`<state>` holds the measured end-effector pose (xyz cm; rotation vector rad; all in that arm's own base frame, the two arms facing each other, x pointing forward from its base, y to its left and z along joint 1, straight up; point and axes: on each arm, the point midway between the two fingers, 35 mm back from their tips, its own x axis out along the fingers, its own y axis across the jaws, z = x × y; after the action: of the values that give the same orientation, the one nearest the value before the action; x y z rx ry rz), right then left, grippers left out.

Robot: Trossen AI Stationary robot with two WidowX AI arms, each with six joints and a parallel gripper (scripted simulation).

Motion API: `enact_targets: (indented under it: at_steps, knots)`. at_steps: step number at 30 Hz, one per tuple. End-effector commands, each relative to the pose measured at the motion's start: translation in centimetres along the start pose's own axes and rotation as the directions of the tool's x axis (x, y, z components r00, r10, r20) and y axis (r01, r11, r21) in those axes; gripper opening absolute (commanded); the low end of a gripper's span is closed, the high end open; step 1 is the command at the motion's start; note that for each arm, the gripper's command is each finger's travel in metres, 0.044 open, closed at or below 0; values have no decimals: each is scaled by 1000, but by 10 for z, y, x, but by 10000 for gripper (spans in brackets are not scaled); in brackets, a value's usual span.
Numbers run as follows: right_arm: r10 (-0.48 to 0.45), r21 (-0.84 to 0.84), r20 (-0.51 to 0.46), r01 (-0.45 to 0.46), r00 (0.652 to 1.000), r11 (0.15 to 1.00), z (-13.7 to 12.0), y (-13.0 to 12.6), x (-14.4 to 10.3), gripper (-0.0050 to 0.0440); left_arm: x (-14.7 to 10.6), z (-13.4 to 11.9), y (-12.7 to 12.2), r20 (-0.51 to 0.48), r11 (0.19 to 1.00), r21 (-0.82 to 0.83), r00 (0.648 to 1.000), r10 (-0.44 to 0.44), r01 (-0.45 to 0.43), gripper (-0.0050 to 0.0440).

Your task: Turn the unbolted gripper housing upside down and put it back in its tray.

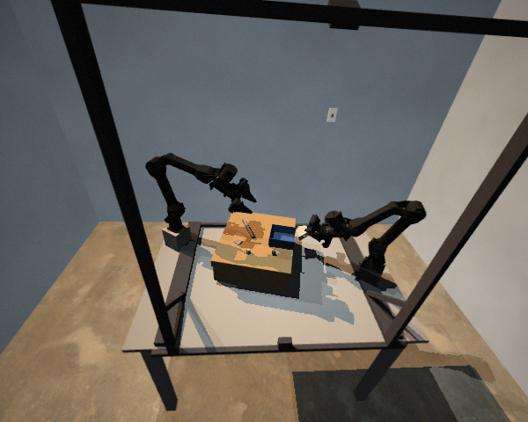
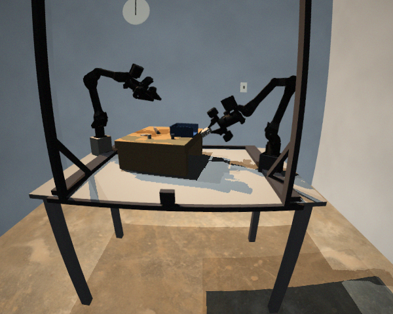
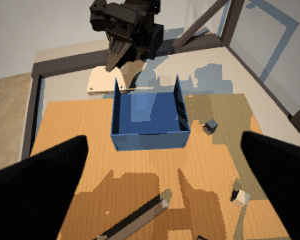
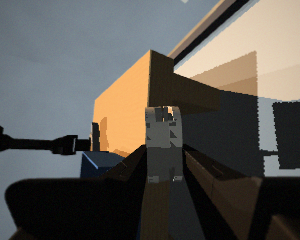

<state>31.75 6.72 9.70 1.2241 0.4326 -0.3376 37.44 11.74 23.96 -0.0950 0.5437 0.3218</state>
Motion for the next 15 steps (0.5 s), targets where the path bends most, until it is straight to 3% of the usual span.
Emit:
enact_targets:
  at_steps: [1,15]
  knots:
    - [-14,3,-5,14,1000,1000,0,5,2,113,-5,7,0,24,1000,5,1000,-3,2,435]
    - [-105,-10,-19,105,994,994,-3,-6,6,113,-5,7,0,24,1000,5,1000,-3,2,435]
